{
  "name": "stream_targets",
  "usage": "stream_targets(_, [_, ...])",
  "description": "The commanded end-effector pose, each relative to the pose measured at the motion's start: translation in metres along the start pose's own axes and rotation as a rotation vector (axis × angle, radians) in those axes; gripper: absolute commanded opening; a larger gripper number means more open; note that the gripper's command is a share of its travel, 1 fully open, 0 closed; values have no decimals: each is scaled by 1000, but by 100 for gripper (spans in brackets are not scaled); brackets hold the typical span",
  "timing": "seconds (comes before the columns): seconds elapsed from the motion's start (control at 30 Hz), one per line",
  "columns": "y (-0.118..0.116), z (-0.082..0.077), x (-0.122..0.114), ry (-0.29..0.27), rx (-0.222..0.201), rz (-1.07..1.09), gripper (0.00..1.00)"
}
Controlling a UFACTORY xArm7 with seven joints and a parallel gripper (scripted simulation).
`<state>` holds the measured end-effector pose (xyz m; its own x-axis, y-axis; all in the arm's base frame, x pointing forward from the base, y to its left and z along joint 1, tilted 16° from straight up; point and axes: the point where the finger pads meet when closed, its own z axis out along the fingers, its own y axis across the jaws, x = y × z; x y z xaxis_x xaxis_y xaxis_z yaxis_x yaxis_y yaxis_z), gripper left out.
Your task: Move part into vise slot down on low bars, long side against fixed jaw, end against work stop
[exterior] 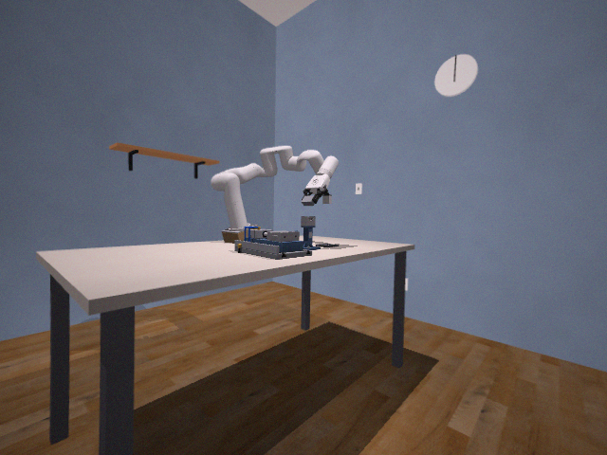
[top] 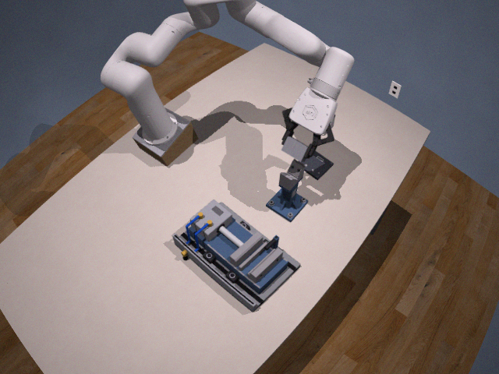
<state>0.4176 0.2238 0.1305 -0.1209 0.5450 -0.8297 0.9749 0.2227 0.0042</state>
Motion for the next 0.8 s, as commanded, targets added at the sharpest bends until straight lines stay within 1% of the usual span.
stream_targets(0.0, [1,-2,-1,-28,-3,2,0])
stream_targets(0.43, [1,-2,0,-76,-2,3,0])
stream_targets(0.77, [1,-2,0,-90,-2,3,0])
